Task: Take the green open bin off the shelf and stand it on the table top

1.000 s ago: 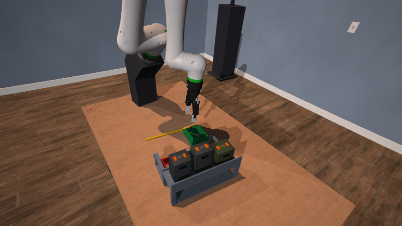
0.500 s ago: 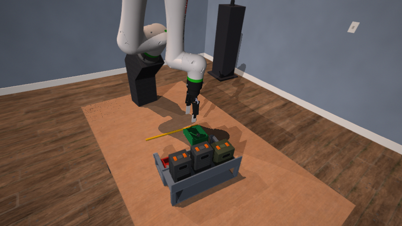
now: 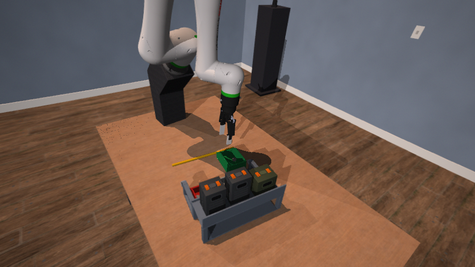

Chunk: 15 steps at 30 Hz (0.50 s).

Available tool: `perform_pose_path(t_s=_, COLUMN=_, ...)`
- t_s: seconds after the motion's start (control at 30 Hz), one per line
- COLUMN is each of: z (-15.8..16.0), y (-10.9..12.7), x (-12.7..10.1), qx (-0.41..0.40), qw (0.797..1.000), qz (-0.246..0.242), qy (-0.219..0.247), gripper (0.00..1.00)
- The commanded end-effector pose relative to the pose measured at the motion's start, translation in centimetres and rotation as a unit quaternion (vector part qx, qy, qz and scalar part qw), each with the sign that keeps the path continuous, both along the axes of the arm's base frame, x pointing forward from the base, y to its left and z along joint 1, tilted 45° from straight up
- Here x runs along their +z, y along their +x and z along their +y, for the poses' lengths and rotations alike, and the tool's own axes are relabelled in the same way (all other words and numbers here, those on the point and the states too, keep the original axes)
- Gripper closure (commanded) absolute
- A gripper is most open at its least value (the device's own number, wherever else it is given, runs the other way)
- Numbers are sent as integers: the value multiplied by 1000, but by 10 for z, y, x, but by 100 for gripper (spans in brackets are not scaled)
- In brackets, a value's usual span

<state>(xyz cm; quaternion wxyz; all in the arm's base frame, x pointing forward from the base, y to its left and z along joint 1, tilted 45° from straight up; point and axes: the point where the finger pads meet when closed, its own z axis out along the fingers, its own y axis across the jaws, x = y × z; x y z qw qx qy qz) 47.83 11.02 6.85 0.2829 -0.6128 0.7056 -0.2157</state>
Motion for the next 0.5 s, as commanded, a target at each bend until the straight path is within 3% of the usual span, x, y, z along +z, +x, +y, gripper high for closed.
perform_pose_path(t_s=0.0, z=0, y=0, x=-1, qx=13, qw=999, qz=-26, qy=16, gripper=43)
perform_pose_path(t_s=0.23, z=0, y=0, x=-1, qx=13, qw=999, qz=-26, qy=16, gripper=43)
perform_pose_path(t_s=0.27, z=0, y=0, x=0, qx=3, qw=1000, qz=-5, qy=3, gripper=43)
perform_pose_path(t_s=0.47, z=0, y=0, x=-1, qx=13, qw=999, qz=-26, qy=16, gripper=43)
